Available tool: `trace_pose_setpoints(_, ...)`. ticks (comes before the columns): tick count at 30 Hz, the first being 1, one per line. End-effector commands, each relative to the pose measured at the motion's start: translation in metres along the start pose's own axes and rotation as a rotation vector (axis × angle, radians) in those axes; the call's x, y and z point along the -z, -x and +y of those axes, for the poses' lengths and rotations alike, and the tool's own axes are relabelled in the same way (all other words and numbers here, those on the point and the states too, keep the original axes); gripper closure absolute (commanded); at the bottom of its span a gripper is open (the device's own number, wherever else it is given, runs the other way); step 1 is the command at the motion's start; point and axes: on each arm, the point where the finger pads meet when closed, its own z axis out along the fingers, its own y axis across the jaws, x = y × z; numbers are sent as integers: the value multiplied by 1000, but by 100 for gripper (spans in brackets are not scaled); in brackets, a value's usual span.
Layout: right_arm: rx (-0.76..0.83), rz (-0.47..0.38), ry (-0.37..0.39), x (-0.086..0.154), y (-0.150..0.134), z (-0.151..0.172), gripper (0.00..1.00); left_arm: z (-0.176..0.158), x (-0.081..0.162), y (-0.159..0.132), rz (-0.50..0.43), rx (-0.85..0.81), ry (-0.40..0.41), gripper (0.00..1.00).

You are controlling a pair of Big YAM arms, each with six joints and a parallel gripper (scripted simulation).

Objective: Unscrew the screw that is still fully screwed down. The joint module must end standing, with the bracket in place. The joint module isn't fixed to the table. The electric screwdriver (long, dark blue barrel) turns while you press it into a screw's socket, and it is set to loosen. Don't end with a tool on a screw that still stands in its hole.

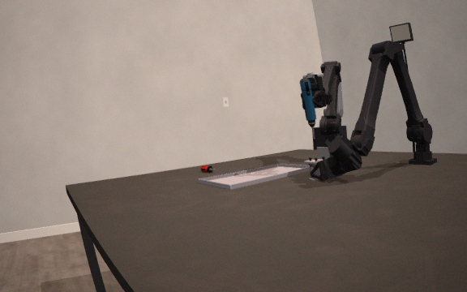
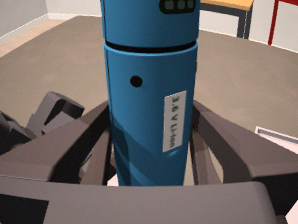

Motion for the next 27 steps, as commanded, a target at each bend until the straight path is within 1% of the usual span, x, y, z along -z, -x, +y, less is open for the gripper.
trace_pose_setpoints(1,-39,-55,-36,-22,49,-14,58,8,0,8,-7,-22,7,41)
trace_pose_setpoints(2,-39,-55,-36,-22,49,-14,58,8,0,8,-7,-22,7,41)
trace_pose_setpoints(3,-38,-88,-34,-21,57,-14,58,8,0,8,-7,-22,7,41)
trace_pose_setpoints(6,-38,-88,-34,-21,57,-14,58,8,0,8,-7,-22,7,41)
trace_pose_setpoints(7,-45,-45,-45,-23,48,-18,58,8,0,8,-7,-22,7,41)
trace_pose_setpoints(18,-113,61,-148,-39,36,-61,58,8,0,8,-7,-22,7,41)
trace_pose_setpoints(19,-113,61,-148,-39,36,-61,58,8,0,8,-7,-22,7,41)
trace_pose_setpoints(20,-111,28,-145,-39,44,-61,58,8,0,8,-7,-22,7,41)
trace_pose_setpoints(23,-111,28,-145,-39,44,-61,58,8,0,8,-7,-22,7,41)
trace_pose_setpoints(24,-120,70,-158,-39,35,-65,58,8,0,8,-7,-22,7,41)
trace_pose_setpoints(27,-142,97,-187,-42,32,-77,58,8,0,8,-7,-22,7,41)
